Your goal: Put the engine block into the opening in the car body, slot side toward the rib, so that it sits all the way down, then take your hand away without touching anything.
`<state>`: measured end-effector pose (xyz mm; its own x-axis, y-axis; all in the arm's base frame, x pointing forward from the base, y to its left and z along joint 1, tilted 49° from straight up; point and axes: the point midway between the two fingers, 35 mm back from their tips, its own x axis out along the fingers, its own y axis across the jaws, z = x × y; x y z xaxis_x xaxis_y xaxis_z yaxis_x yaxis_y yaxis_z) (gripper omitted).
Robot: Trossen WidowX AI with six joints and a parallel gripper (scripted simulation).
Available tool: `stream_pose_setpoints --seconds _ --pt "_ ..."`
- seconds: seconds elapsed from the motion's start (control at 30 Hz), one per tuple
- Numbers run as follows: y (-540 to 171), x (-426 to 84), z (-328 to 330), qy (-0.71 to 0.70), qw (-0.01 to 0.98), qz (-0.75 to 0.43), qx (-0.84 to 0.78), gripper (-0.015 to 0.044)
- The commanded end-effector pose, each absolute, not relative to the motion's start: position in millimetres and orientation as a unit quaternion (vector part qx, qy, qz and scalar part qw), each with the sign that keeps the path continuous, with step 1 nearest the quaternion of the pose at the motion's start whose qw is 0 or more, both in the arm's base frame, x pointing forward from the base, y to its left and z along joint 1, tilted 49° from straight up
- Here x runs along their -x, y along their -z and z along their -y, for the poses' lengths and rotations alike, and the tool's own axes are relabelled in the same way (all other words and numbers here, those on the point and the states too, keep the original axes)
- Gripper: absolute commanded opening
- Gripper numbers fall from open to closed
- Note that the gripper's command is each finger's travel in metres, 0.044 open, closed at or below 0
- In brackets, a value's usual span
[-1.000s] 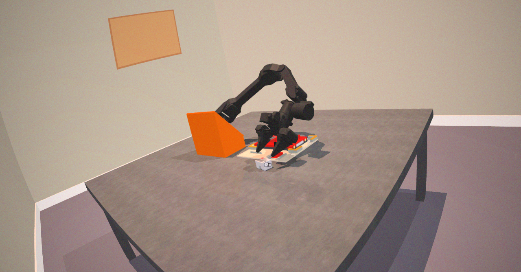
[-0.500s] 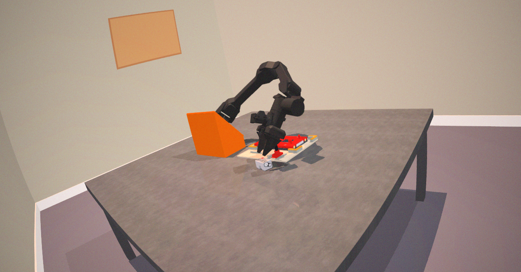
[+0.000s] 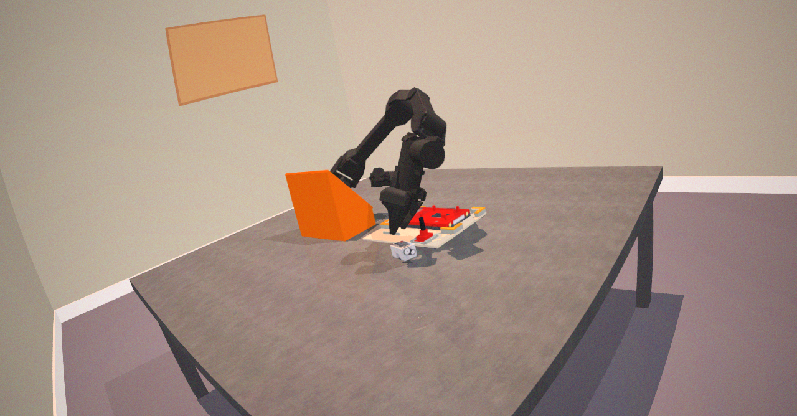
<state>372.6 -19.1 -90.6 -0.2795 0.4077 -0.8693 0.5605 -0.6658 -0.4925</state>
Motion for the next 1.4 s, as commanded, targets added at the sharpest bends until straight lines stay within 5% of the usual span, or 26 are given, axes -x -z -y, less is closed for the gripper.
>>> stream_pose_setpoints --seconds 0.0,0.67,1.37 --pt "86 -377 26 0.697 -0.011 -0.376 -0.61 0.044" --pt "70 -384 56 0.705 -0.313 -0.246 -0.587 0.044" --pt "107 -379 29 0.704 -0.316 -0.246 -0.587 0.044"
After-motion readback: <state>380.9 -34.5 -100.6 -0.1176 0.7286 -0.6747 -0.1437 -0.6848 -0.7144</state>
